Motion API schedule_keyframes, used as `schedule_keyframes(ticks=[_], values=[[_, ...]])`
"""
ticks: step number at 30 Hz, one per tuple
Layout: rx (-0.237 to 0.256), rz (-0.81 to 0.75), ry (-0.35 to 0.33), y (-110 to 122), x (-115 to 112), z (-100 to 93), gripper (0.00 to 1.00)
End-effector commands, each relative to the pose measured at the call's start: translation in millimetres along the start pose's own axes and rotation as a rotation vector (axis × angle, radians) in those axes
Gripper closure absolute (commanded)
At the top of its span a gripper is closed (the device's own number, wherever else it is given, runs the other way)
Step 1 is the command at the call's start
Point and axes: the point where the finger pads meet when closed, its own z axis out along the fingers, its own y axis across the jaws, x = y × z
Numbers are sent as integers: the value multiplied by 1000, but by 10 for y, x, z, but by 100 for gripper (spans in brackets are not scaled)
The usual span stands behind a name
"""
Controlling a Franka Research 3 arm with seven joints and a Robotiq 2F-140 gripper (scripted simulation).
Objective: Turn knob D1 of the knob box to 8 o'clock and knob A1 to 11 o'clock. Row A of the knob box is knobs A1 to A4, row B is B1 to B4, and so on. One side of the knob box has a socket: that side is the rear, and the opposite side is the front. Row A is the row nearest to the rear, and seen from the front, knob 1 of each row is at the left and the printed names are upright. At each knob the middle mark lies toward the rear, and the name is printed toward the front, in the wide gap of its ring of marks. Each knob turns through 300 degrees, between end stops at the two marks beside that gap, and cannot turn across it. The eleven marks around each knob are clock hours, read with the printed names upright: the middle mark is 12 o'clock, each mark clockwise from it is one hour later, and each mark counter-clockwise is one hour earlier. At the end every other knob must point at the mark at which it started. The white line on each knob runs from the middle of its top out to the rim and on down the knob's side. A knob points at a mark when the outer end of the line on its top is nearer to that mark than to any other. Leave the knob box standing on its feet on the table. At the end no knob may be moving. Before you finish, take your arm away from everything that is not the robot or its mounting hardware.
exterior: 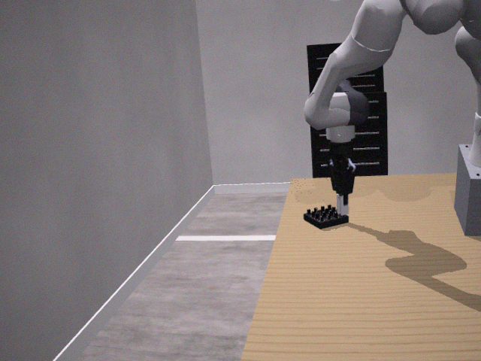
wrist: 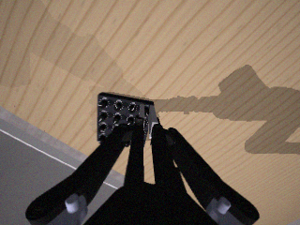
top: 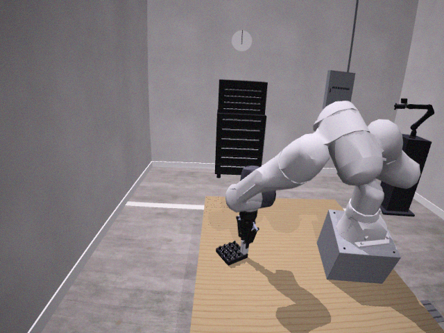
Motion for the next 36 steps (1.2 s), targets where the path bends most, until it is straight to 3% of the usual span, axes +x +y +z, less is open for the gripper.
schedule_keyframes(ticks=[1,36], values=[[2,-78,-1,-12,-2,3,95],[2,-613,0,-12,-2,3,95]])
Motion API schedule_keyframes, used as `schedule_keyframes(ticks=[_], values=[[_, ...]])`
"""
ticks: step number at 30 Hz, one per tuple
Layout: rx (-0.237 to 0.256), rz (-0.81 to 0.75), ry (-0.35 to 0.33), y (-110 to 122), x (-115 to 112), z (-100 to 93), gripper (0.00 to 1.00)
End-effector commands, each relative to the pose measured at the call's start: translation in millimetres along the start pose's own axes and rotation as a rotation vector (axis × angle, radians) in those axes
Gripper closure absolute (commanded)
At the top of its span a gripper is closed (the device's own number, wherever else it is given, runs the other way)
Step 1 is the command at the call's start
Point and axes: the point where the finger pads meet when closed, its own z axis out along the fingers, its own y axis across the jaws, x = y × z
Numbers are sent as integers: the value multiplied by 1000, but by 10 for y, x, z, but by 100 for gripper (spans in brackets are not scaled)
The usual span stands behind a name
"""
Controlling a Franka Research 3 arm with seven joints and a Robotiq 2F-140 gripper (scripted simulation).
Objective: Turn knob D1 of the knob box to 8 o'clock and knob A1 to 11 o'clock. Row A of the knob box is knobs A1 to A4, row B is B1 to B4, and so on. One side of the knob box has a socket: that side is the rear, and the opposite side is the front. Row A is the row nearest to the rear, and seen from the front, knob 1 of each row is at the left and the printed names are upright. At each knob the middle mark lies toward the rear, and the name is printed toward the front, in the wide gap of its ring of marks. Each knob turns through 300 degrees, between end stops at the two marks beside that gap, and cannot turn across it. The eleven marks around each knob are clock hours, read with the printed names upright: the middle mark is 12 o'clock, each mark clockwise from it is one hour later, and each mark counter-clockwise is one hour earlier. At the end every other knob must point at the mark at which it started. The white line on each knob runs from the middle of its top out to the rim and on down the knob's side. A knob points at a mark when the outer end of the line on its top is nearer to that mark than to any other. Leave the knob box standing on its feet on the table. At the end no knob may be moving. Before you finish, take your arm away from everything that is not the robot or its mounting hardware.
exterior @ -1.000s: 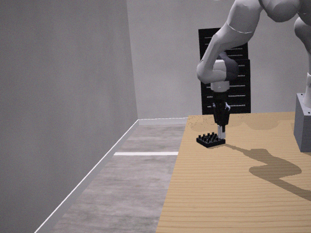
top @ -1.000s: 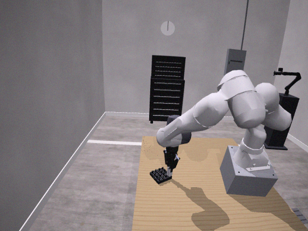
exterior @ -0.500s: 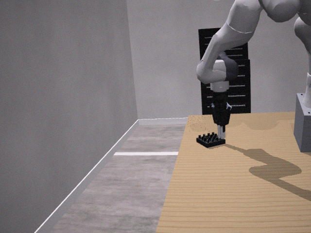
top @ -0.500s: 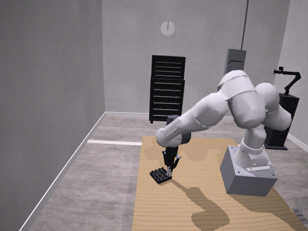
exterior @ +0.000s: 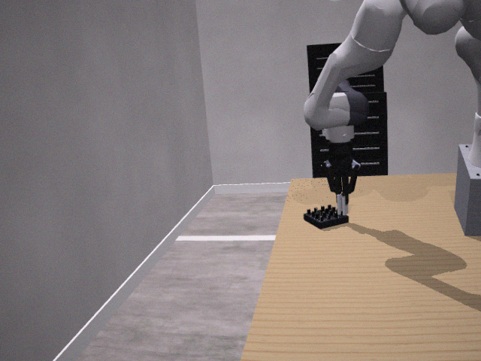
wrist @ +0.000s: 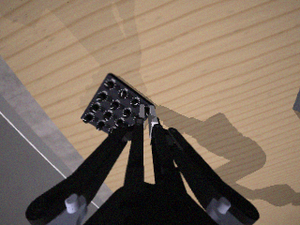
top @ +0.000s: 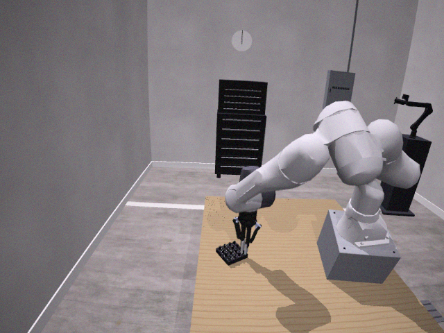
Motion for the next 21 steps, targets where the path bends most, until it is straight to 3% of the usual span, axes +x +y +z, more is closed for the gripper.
schedule_keyframes(ticks=[1,21], values=[[9,-156,-7,-10,6,3,95],[10,-439,-6,-10,6,3,95]])
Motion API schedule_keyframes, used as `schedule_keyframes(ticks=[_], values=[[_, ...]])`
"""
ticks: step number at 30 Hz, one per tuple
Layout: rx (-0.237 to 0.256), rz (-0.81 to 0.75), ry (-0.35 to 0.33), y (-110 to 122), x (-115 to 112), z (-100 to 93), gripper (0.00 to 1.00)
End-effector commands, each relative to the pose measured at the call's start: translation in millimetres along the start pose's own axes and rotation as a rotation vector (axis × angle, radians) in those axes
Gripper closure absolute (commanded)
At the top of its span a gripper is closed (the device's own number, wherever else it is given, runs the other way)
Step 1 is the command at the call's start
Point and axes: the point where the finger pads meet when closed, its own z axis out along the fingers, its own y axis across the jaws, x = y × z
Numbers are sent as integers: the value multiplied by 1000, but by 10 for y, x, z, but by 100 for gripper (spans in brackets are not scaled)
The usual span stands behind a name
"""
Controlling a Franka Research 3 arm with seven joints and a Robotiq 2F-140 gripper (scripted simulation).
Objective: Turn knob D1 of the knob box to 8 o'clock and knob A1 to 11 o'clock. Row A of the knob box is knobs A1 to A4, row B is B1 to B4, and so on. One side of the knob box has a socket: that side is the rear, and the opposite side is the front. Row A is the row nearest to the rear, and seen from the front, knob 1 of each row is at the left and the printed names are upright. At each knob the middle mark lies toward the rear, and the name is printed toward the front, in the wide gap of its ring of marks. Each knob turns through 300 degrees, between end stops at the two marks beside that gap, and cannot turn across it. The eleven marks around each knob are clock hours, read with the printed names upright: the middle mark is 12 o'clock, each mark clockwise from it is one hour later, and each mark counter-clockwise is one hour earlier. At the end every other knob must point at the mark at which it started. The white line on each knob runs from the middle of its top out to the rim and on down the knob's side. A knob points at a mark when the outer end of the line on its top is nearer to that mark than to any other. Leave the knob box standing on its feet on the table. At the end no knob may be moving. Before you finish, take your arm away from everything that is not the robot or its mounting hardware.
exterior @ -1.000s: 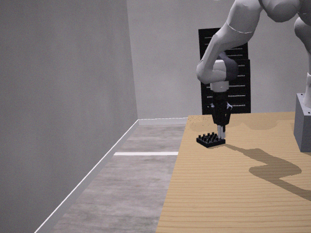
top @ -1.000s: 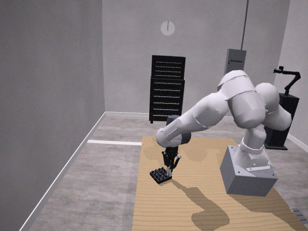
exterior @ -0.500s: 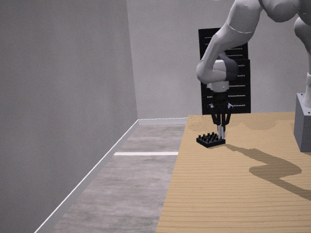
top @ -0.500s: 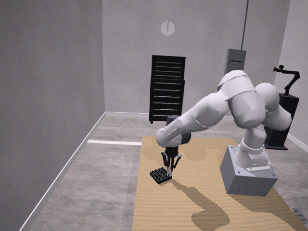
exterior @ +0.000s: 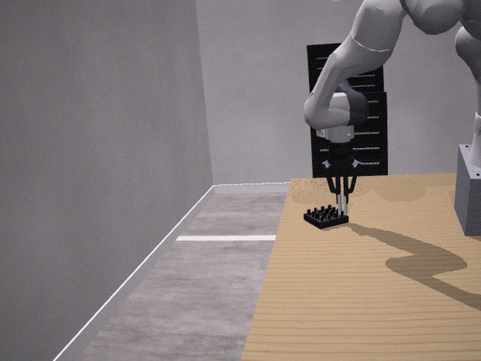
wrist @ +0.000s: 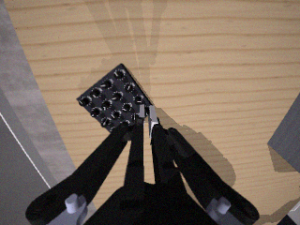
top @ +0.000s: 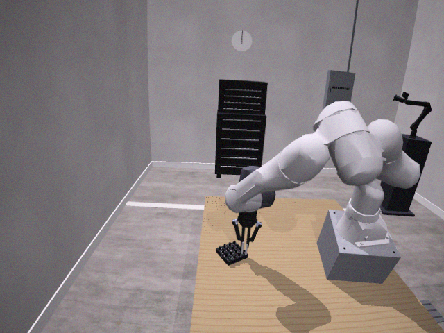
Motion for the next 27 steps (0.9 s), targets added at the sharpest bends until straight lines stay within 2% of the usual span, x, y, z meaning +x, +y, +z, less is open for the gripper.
schedule_keyframes(ticks=[1,27], values=[[11,-156,-4,-8,8,2,95],[12,-501,-2,-8,8,2,95]])
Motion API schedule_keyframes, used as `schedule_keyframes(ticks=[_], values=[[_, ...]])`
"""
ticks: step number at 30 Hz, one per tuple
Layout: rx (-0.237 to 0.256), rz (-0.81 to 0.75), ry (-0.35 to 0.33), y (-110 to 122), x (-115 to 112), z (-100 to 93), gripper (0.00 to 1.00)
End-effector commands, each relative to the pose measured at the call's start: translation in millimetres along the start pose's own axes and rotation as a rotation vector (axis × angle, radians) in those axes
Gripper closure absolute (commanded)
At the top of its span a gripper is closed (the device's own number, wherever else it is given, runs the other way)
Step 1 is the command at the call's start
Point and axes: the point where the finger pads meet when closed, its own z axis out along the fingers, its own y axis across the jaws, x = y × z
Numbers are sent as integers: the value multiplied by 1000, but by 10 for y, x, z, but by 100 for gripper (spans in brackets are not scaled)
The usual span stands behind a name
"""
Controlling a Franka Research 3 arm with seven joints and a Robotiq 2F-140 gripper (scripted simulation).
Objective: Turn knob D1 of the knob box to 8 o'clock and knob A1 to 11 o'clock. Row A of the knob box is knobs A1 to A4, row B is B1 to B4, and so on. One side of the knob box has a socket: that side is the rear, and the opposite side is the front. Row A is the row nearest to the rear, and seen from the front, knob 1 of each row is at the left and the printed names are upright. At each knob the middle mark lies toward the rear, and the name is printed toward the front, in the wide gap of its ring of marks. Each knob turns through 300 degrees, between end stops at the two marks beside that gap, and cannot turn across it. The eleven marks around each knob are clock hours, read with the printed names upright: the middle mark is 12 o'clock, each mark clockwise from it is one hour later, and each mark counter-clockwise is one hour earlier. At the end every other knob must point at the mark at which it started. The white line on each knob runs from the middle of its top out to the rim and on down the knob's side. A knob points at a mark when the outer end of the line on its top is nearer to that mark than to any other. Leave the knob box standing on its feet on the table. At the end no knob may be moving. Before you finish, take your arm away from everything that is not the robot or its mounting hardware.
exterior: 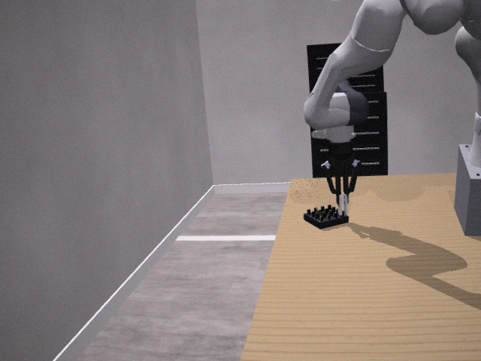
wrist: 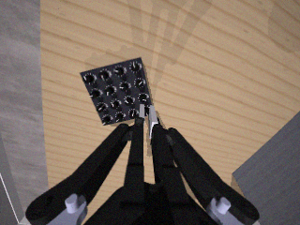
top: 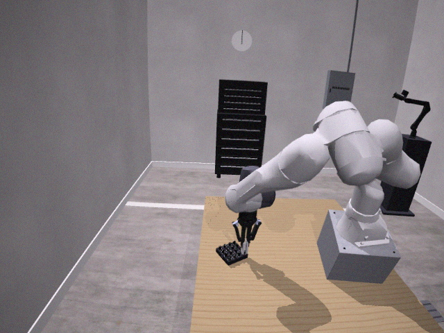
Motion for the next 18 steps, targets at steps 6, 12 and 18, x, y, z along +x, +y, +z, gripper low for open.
schedule_keyframes(ticks=[6,12,18], values=[[12,-220,1,-5,11,2,95],[12,-291,1,-5,11,2,95],[12,-323,1,-5,11,2,95]])
